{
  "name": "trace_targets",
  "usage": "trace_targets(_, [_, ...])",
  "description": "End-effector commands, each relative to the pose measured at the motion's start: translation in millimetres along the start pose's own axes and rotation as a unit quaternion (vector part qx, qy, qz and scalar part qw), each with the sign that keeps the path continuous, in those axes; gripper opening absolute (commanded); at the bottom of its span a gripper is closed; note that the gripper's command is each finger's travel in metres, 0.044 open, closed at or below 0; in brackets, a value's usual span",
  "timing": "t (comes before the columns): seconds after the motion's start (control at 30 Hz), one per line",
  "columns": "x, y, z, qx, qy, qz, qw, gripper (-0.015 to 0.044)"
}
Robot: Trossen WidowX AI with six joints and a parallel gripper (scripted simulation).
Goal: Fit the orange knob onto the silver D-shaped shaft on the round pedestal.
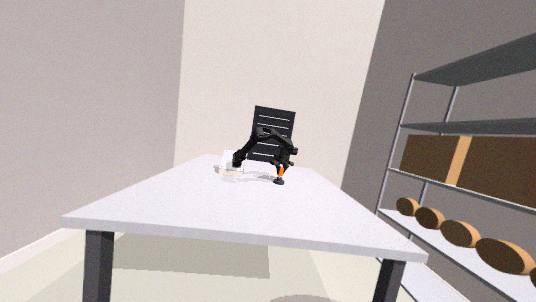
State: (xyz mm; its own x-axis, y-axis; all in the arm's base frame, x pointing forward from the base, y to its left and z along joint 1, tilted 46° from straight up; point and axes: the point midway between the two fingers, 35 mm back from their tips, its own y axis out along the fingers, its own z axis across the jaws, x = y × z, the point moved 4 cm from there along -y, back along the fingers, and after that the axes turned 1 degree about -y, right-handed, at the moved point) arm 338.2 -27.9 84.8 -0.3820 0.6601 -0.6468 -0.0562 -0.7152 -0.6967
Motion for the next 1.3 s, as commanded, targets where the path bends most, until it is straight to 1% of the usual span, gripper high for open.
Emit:
trace_targets(0.0, [1.3, -5.3, -0.4, -0.003, 0.0, 0.0, 1.0, 0.0])
trace_targets(0.13, [1.1, -5.2, -1.5, -0.003, -0.026, 0.0, 1.0, 0.0])
trace_targets(0.43, [1.3, 1.2, -1.0, -0.003, -0.026, 0.0, 1.0, 0.0])
trace_targets(0.83, [1.3, 1.6, -1.0, -0.003, -0.047, 0.0, 0.999, 0.0])
trace_targets(1.27, [1.3, 1.7, -1.0, -0.003, -0.043, 0.0, 0.999, 0.0])
